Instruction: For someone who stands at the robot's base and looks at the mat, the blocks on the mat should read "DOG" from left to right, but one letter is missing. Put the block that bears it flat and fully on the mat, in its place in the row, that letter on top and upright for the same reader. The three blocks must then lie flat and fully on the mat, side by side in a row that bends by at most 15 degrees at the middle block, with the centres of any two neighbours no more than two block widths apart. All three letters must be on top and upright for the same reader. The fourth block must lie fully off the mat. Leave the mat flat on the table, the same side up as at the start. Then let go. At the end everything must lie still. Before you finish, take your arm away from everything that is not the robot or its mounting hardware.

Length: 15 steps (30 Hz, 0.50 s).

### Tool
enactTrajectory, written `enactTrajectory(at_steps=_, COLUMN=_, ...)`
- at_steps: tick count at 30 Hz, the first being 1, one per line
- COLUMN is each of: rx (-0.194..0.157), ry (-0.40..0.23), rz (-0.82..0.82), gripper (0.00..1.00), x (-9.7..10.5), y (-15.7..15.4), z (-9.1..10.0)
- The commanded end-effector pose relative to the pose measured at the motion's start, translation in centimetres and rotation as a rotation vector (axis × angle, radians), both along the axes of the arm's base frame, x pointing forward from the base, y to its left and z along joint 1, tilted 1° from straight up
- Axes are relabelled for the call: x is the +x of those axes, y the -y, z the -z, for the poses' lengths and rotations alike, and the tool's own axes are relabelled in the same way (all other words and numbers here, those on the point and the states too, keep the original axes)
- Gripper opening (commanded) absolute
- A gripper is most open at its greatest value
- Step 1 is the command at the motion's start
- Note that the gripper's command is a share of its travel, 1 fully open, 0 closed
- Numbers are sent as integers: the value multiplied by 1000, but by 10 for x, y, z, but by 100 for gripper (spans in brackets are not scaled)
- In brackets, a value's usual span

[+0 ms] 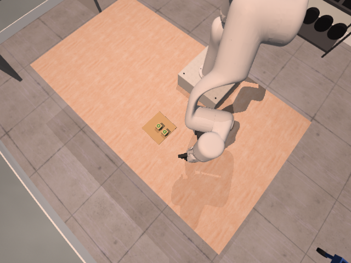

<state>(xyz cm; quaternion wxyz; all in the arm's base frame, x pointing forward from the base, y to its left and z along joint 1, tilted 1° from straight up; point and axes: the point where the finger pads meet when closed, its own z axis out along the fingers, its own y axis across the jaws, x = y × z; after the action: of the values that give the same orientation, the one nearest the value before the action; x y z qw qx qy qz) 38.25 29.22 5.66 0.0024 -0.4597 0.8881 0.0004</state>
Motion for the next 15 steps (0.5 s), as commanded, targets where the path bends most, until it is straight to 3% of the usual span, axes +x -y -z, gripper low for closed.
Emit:
enactTrajectory(at_steps=1, rx=1, ry=1, rz=0, gripper=100, x=0, y=-2, z=25)
enactTrajectory(at_steps=3, rx=1, ry=1, rz=0, gripper=100, x=-1, y=-2, z=41)
enactTrajectory(at_steps=5, rx=1, ry=1, rz=0, gripper=100, x=-1, y=-2, z=44)
enactTrajectory(at_steps=6, rx=1, ry=1, rz=0, gripper=69, x=-1, y=-2, z=44)
enactTrajectory(at_steps=15, rx=1, ry=1, rz=0, gripper=69, x=-1, y=-2, z=44)
